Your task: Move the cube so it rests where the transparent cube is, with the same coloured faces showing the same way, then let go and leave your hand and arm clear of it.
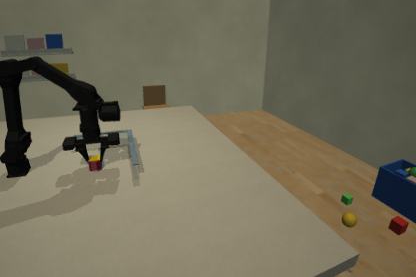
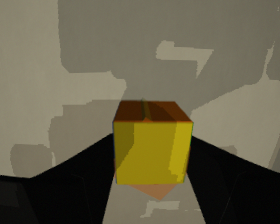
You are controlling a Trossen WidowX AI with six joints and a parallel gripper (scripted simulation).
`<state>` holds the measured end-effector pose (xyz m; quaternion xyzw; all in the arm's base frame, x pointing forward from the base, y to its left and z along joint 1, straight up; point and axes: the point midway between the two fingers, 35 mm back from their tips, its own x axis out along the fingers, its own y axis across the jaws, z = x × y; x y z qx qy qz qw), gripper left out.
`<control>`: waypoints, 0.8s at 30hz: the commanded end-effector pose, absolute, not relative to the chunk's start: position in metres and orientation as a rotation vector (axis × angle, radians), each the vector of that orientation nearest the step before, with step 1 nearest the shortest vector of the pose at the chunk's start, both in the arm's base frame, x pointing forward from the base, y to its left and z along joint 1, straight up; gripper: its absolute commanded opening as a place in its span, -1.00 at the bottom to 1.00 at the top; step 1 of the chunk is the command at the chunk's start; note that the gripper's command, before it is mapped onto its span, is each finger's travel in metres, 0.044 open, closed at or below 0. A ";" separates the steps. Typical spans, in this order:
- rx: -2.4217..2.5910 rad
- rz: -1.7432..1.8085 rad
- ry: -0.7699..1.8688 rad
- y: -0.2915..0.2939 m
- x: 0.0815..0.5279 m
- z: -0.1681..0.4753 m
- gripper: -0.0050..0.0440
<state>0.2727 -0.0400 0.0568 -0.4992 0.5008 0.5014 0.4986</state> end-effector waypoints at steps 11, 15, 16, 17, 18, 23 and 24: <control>-1.222 1.197 1.192 -0.041 0.276 0.091 -0.80; -1.163 1.251 1.149 -0.041 0.274 0.088 -0.80; -1.138 1.272 1.128 -0.041 0.274 0.087 -0.80; -1.113 1.291 1.106 -0.041 0.274 0.086 -0.80; -1.088 1.309 1.084 -0.041 0.273 0.085 -0.80; -1.012 1.354 1.011 -0.041 0.273 0.083 -0.80; -0.988 1.365 0.985 -0.042 0.273 0.082 -0.80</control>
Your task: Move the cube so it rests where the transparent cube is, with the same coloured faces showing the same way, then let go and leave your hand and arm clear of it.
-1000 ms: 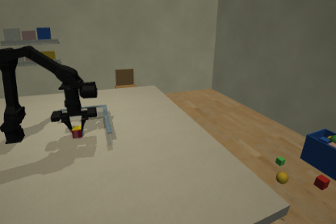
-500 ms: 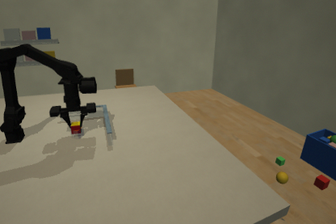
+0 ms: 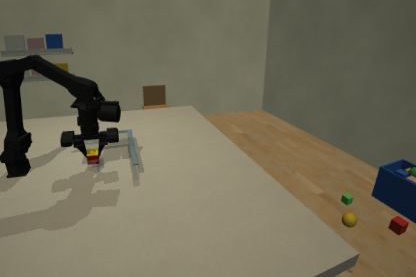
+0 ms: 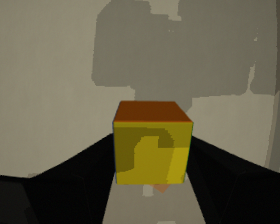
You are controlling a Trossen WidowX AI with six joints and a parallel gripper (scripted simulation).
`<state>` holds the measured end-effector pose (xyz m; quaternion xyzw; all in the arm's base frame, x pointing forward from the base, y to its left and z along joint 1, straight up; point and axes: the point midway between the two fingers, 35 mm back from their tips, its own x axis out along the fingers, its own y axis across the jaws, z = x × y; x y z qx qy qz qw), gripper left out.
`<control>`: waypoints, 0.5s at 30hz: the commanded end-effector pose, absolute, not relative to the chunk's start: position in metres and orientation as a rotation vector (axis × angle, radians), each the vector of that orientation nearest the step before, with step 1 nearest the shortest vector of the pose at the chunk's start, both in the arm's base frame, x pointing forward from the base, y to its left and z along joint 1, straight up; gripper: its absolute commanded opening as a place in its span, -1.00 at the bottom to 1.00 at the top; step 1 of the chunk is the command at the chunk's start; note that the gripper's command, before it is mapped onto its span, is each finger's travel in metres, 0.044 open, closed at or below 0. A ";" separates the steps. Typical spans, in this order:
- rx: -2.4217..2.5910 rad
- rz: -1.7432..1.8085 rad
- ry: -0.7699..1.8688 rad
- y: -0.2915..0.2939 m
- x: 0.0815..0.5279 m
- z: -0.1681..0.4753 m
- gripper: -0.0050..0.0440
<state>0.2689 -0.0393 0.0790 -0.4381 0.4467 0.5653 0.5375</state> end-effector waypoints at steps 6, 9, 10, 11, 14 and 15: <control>-0.856 1.401 0.831 -0.045 0.275 0.083 -0.80; -0.837 1.402 0.806 -0.045 0.276 0.084 -0.80; -0.837 1.402 0.806 -0.045 0.276 0.084 -0.80; -0.837 1.402 0.806 -0.045 0.276 0.084 -0.80; -0.837 1.402 0.806 -0.045 0.276 0.084 -0.80; -0.837 1.402 0.806 -0.045 0.276 0.084 -0.80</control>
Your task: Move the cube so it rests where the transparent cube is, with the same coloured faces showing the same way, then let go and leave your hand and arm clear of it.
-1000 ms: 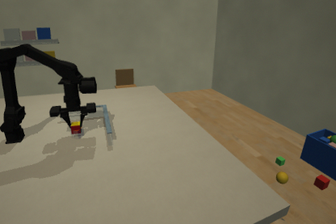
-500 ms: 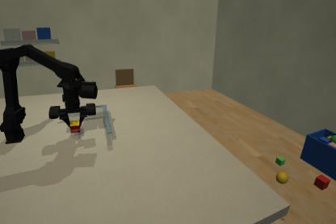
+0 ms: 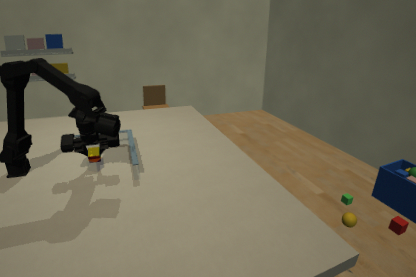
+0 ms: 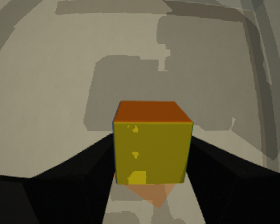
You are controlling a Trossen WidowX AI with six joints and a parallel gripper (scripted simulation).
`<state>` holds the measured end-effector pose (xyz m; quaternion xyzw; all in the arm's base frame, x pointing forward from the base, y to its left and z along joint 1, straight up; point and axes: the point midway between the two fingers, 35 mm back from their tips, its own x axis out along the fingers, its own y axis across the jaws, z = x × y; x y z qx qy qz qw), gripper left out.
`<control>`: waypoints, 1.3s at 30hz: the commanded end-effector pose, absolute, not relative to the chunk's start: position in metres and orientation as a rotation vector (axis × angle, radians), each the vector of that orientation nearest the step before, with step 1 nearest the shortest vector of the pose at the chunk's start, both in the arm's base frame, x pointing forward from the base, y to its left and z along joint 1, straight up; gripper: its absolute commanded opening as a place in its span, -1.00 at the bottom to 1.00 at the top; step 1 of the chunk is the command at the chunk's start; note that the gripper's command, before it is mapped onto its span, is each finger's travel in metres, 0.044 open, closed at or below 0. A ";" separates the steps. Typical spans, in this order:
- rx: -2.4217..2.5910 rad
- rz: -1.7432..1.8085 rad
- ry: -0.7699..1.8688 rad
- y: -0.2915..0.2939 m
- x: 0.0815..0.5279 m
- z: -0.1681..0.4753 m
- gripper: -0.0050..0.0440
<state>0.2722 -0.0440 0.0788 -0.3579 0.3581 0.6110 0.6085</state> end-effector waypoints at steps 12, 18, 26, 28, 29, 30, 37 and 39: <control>-0.755 1.466 0.733 -0.044 0.274 0.076 -0.80; -0.680 1.506 0.661 -0.043 0.273 0.070 -0.80; -0.531 1.540 0.509 -0.043 0.273 0.060 -0.80; -0.495 1.539 0.471 -0.044 0.274 0.058 -0.80; -0.477 1.537 0.452 -0.044 0.274 0.056 -0.80; -0.462 1.534 0.435 -0.045 0.274 0.056 -0.80; -0.435 1.528 0.405 -0.046 0.275 0.054 -0.80; -0.435 1.528 0.405 -0.046 0.275 0.054 -0.80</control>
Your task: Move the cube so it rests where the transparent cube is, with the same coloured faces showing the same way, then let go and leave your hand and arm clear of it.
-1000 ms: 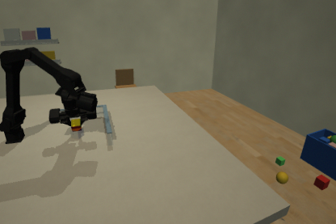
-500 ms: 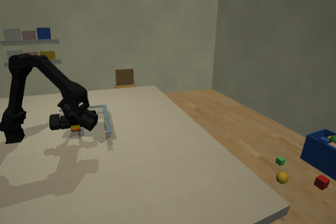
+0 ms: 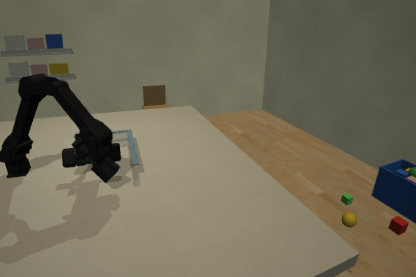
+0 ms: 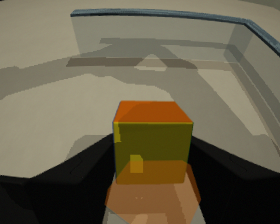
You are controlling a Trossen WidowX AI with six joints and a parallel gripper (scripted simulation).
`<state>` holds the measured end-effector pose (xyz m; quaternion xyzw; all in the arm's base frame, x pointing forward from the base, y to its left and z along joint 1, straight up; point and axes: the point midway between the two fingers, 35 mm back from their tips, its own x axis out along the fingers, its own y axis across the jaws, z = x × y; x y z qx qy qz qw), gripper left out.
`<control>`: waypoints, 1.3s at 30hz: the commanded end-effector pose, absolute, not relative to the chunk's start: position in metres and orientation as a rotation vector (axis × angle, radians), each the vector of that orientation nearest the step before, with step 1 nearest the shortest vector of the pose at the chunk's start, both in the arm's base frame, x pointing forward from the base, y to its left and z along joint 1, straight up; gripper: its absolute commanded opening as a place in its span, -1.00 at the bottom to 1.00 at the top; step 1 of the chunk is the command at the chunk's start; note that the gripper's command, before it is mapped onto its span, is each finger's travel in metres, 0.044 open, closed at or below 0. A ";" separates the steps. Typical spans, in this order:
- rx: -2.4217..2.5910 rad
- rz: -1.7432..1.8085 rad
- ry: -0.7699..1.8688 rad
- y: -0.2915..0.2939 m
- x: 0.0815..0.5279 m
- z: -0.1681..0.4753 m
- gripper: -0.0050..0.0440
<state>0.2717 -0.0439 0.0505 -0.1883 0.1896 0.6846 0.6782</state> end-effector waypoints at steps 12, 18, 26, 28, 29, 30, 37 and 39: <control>-0.421 1.531 0.391 -0.046 0.275 0.053 -0.80; -0.421 1.531 0.391 -0.046 0.275 0.053 -0.80; -0.422 1.532 0.399 -0.046 0.275 0.054 -0.80; -0.422 1.532 0.399 -0.046 0.275 0.054 -0.80; -0.422 1.532 0.399 -0.046 0.275 0.054 -0.80; -0.422 1.532 0.399 -0.046 0.275 0.054 -0.80; -0.421 1.532 0.398 -0.046 0.275 0.053 -0.70; -0.421 1.532 0.398 -0.046 0.275 0.053 -0.50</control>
